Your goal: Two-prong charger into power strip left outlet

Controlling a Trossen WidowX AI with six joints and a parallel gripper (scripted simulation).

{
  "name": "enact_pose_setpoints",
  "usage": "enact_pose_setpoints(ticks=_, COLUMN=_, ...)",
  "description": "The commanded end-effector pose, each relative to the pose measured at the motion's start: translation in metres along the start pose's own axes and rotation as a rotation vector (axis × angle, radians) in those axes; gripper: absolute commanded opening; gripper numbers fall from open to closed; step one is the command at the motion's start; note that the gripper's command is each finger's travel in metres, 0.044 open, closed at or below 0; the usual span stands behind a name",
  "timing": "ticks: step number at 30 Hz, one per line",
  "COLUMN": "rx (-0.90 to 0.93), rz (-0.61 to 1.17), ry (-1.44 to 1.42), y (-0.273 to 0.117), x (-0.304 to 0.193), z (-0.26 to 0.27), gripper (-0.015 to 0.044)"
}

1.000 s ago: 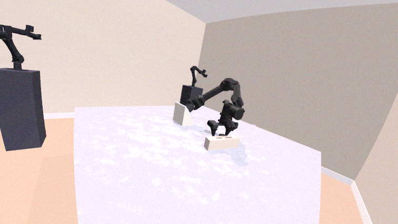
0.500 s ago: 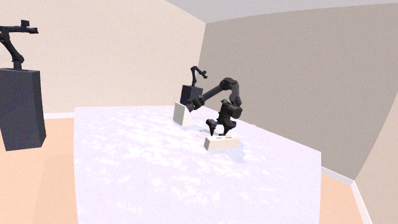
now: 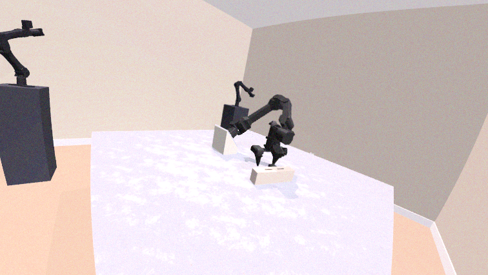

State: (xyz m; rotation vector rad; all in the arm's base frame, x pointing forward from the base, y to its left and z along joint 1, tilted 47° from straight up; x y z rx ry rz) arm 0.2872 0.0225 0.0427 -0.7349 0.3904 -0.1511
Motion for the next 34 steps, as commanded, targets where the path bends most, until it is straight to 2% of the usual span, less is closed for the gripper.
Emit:
enact_pose_setpoints(ticks=1, rx=-0.004, rz=-0.03, ry=0.01, y=-0.005, x=0.0, z=0.0, gripper=0.044)
enact_pose_setpoints(ticks=13, rx=0.033, rz=-0.592, ry=0.223, y=-0.08, x=-0.018, z=-0.001, gripper=0.044)
enact_pose_setpoints(ticks=34, rx=0.036, rz=-0.601, ry=0.226, y=-0.082, x=-0.018, z=-0.001, gripper=0.044)
Point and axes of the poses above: the point midway between the two fingers, 35 mm back from their tips, its own y axis out along the fingers, its own z axis across the jaws, x = y × z, the point moved 3 cm from there along -y, back along the fingers, and after that the axes turned 8 degrees about y, right-handed, at the moved point
